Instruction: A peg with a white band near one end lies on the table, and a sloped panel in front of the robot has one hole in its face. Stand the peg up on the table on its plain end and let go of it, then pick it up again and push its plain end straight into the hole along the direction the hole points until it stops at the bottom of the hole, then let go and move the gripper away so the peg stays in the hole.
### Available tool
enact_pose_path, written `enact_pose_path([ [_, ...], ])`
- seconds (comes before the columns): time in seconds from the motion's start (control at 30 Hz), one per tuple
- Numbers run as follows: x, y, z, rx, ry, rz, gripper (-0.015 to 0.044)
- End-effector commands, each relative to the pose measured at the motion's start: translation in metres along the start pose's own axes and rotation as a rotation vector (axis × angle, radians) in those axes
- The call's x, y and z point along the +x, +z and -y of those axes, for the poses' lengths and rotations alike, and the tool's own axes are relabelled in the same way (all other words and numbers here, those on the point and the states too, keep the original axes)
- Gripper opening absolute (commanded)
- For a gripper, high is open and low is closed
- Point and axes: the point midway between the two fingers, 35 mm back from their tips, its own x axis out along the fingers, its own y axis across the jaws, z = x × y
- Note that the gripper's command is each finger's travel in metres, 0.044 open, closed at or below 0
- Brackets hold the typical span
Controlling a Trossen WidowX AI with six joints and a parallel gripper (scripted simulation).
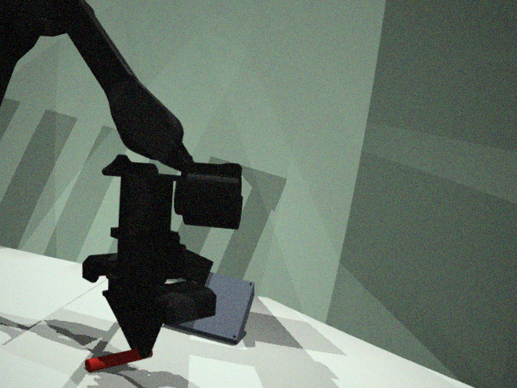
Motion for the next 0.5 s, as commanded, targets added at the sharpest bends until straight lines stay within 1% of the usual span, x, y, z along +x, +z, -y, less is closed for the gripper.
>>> enact_pose_path([
  [0.0,-0.0035,-0.0009,0.0001,-0.004,-0.003,0.038,0.0049],
  [0.47,-0.0113,-0.0062,0.0002,-0.005,-0.003,0.158,0.0049],
])
